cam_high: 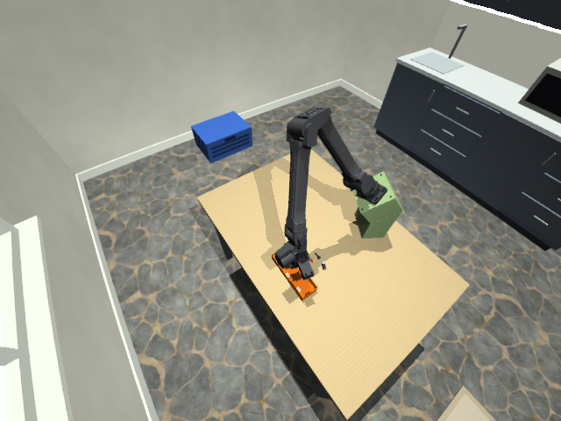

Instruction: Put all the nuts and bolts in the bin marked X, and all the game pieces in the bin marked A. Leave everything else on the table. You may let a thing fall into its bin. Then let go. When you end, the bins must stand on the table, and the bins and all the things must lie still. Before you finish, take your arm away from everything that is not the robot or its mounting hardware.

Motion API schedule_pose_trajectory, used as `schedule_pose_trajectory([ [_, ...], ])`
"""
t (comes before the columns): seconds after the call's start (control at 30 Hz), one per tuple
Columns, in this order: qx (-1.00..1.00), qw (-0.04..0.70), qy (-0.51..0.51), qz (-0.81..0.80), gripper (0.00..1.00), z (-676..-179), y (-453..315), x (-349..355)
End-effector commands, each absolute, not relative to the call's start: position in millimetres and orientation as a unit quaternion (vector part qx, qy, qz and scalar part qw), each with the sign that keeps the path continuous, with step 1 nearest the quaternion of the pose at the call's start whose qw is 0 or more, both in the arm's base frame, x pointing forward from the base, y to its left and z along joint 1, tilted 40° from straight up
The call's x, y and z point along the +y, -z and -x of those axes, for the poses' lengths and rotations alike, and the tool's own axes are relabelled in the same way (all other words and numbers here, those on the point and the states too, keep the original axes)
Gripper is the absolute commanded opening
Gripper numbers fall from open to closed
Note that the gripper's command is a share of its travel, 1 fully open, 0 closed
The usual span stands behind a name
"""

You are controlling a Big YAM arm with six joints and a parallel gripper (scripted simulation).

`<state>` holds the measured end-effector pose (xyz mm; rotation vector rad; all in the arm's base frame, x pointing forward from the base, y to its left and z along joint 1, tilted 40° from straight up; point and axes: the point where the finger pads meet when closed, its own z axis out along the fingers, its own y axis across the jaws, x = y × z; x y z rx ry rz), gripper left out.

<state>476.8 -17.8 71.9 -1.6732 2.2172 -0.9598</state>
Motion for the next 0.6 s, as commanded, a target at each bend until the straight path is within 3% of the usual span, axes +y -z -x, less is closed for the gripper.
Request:
schedule_pose_trajectory([
  [0.0,0.699,0.096,0.335,0.625,0.11,-477.0,-76.7,-8.6],
  [0.57,0.680,0.091,0.341,0.643,0.11,-487.1,-91.8,-22.1],
])
